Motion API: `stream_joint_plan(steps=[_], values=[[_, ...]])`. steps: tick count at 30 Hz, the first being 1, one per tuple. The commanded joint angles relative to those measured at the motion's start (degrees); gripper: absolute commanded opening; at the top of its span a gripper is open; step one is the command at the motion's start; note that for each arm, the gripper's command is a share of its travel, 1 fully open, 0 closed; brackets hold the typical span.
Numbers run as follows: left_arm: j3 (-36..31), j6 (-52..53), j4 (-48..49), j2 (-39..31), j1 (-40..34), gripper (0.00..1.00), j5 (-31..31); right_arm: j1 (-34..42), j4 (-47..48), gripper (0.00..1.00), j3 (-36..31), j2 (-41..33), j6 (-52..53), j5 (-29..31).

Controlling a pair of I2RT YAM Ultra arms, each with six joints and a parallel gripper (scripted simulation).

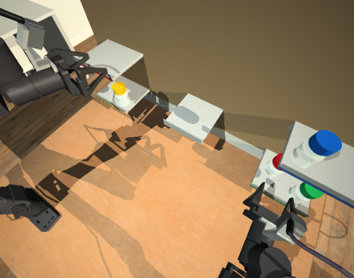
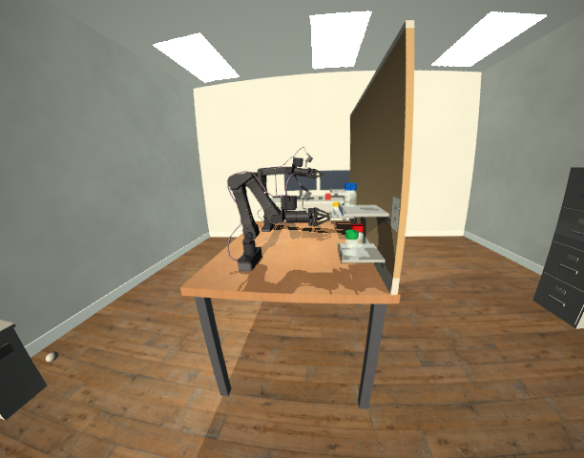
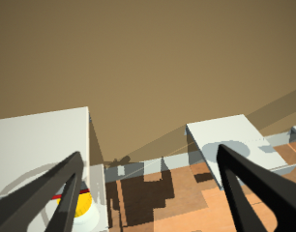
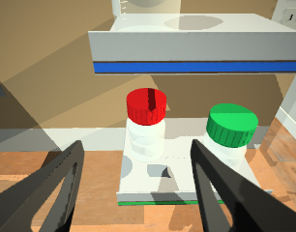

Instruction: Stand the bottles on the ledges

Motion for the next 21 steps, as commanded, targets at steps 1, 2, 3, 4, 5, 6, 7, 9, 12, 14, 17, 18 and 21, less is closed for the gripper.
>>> stream_joint_plan(steps=[1,2,3,4,5,6,7,9,12,14,17,18,21], values=[[2.87,-0.35,3.39,6.18,-7.5,1.0,0.81,-0.66,10.42,0.81,3.99,7.02,-0.44,-0.56],[3.74,-0.35,4.01,8.25,-9.84,1.0,0.87,-0.7,12.32,0.81,4.71,9.53,-0.48,-0.57],[4.63,-0.37,4.61,10.35,-12.2,1.0,0.95,-0.73,14.17,0.81,5.41,12.08,-0.5,-0.58],[5.54,-0.38,5.18,12.45,-14.55,1.0,1.03,-0.77,15.97,0.81,6.09,14.68,-0.5,-0.6],[5.54,-0.38,5.18,12.45,-14.55,1.0,1.03,-0.77,15.97,0.81,6.09,14.68,-0.5,-0.6],[5.54,-0.38,5.18,12.45,-14.55,1.0,1.03,-0.77,15.97,0.81,6.09,14.68,-0.5,-0.6],[8.64,-0.39,5.49,16.47,-16.95,1.0,1.27,-0.8,19.14,0.81,6.96,19.06,-0.46,-0.64],[9.34,-0.48,6.8,19.94,-22.24,1.0,1.4,-0.88,21.82,0.81,8.16,24.92,-0.51,-0.66],[11.24,-0.37,8.2,24.89,-28.18,1.0,1.55,-0.98,26.52,0.81,9.97,32.54,-0.53,-0.69],[12.81,-0.32,9.03,28.37,-31.97,1.0,1.59,-1.02,29.11,0.81,11.05,36.52,-0.54,-0.71],[15.99,-0.28,9.29,32.9,-35.58,1.0,1.68,-1.07,31.06,0.81,12.11,40.56,-0.54,-0.74],[17.01,-0.26,8.86,34.13,-36.38,1.0,1.7,-1.09,31.29,0.81,12.36,41.52,-0.54,-0.74],[18.91,-0.23,8.05,36.18,-37.64,1.0,1.28,-1.12,31.72,0.81,12.98,43.23,-0.25,-0.75]])
